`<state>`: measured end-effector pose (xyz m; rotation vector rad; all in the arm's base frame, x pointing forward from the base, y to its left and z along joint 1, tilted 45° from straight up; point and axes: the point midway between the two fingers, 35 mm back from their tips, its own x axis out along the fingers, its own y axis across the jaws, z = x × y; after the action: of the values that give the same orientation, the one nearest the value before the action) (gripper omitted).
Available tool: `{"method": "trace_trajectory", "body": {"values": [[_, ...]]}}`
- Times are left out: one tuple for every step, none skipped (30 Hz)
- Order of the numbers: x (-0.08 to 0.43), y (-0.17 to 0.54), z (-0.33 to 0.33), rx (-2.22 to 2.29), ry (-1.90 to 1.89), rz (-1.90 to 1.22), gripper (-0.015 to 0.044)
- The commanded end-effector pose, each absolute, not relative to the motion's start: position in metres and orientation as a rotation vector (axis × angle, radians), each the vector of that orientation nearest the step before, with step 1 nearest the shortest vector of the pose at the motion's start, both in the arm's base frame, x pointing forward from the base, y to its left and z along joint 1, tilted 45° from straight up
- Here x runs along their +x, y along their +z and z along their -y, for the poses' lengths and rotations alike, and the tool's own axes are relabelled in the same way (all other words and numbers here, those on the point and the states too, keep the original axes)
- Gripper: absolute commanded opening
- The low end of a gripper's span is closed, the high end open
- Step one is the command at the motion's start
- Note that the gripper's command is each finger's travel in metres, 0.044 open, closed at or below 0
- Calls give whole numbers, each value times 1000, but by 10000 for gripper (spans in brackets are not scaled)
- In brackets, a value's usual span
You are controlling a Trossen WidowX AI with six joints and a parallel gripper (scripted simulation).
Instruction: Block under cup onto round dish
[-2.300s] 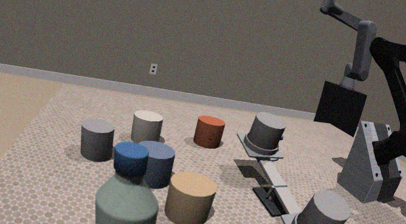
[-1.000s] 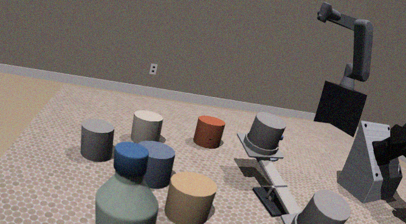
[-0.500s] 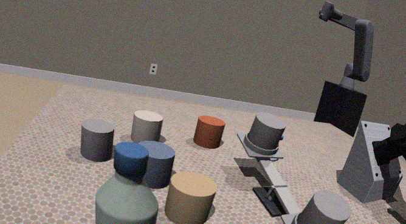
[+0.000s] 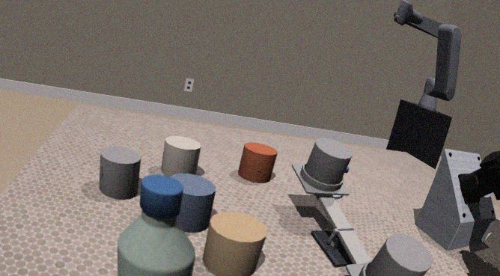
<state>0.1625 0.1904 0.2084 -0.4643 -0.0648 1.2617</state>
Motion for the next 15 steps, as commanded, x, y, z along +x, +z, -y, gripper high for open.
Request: {"method": "trace_trajectory", "body": {"values": [[182, 198, -176, -447, 1207, -35, 440], [187, 195, -172, -440, 1189, -64, 440], [191, 191, -167, -433, 1171, -93, 440], [196, 188, -162, -424, 1153, -121, 440], [200, 185, -157, -414, 1135, -148, 440], [204, 182, -151, -404, 1117, -175, 440], [208, 178, -146, -393, 1099, -202, 440], [212, 175, -140, -381, 1081, -228, 440], [216, 172, -135, -368, 1063, -254, 440], [219, 169, -129, -355, 1044, -280, 440], [222, 166, -123, -341, 1026, -305, 440], [225, 163, -117, -326, 1008, -329, 440], [228, 161, -111, -310, 989, -353, 440], [230, 158, -105, -294, 971, -376, 440], [232, 155, -99, -277, 952, -399, 440]]}}
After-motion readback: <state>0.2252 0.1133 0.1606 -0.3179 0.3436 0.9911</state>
